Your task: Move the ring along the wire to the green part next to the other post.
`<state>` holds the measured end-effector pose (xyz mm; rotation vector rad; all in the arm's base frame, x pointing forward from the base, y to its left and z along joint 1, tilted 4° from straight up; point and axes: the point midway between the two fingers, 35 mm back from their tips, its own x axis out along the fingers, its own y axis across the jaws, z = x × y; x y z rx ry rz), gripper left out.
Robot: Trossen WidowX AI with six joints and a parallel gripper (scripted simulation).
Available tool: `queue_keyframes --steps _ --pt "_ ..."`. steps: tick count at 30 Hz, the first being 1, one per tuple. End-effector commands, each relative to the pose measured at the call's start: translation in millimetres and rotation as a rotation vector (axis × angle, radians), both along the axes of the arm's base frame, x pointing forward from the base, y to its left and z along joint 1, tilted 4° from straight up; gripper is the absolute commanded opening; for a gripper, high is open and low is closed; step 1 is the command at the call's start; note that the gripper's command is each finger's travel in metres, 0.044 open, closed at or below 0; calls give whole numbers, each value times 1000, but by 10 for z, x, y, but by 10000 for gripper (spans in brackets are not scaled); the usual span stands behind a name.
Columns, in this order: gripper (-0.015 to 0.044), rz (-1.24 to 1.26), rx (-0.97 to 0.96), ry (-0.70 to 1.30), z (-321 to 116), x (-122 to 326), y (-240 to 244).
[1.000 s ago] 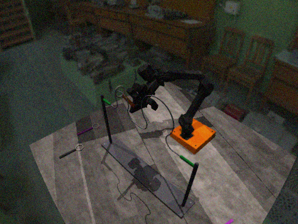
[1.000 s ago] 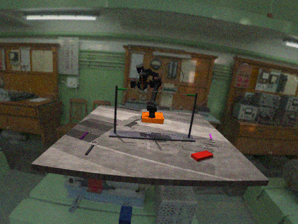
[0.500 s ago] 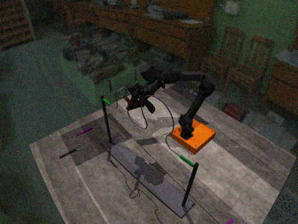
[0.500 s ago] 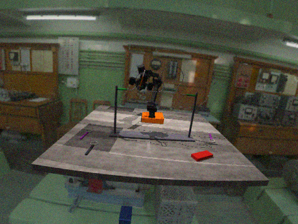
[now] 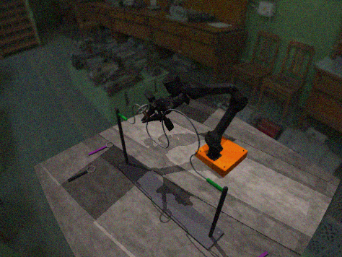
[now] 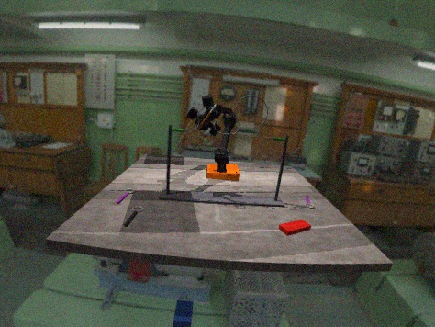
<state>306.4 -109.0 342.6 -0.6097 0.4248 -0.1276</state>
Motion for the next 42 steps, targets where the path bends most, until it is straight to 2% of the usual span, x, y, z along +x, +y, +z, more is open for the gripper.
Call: queue_keyframes --steps 1,42 --pt "-150 -8 -91 -12 34 -2 -49" --pt "-150 -31 -969 -130 504 15 -292"
